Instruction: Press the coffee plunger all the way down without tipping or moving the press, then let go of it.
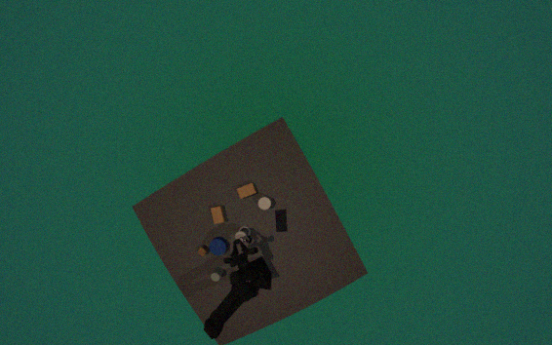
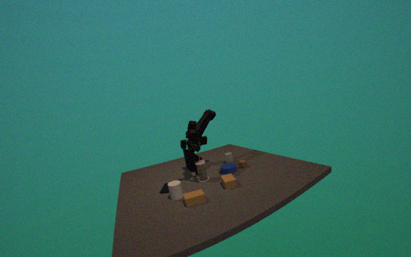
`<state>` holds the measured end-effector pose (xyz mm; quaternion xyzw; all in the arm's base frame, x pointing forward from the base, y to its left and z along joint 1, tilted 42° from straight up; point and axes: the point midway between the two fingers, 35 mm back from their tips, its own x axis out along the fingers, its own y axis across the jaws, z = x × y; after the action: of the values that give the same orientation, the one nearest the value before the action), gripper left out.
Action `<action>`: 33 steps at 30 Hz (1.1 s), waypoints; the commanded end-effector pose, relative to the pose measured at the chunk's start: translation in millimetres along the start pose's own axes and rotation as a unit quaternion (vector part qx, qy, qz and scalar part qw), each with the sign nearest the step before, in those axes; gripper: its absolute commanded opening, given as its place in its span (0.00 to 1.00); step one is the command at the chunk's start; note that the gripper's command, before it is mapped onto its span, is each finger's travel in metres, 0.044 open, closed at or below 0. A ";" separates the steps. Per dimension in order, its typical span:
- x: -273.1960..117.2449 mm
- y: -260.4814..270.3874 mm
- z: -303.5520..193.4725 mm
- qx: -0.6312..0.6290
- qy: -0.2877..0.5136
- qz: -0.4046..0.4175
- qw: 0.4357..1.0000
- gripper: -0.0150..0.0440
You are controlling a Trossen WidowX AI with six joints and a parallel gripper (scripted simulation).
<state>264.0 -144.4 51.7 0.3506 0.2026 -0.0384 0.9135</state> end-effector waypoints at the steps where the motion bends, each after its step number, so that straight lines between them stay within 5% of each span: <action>1: 5.7 -0.4 -24.2 0.019 0.024 -0.001 1.000 0.45; 33: 41.7 -0.3 -53.1 0.022 0.018 0.003 1.000 0.45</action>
<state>284.6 -118.2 9.7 0.3569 0.1974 -0.0436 0.9120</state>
